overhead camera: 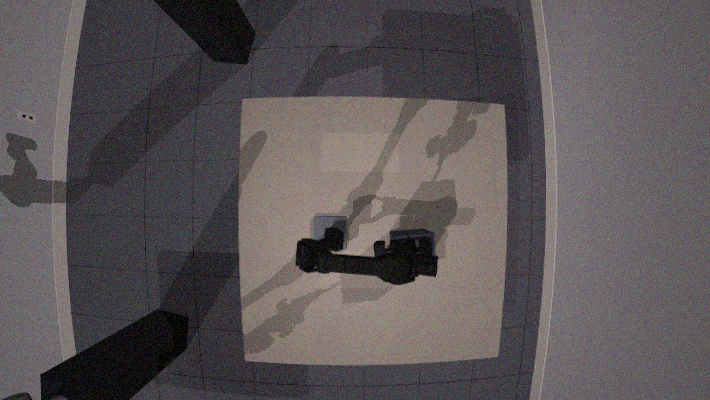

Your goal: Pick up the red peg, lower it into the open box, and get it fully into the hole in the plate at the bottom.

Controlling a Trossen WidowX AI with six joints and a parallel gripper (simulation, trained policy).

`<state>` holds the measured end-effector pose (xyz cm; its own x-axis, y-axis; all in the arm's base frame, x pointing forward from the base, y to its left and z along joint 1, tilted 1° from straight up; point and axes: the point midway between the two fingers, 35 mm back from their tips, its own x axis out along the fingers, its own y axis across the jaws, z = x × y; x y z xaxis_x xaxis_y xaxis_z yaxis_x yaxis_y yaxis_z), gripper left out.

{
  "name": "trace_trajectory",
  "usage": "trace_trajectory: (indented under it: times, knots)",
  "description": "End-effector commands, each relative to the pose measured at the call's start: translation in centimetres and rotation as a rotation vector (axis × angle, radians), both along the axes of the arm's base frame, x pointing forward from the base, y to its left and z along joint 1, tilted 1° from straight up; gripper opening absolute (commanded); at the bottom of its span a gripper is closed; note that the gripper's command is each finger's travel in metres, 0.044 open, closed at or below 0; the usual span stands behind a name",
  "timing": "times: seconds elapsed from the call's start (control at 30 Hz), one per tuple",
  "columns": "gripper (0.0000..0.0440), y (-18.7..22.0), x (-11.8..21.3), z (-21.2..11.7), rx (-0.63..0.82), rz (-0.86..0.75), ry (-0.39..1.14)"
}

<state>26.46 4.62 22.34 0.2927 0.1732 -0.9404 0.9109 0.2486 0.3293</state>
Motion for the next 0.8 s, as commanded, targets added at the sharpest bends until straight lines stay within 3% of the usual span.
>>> trace_trajectory:
  times: [0.0,0.77]
  knots:
    - [0.0,-1.0,0.7,-0.5,-0.012,-0.01,0.022]
    - [0.0,-4.3,4.6,-5.9,0.018,-0.011,0.141]
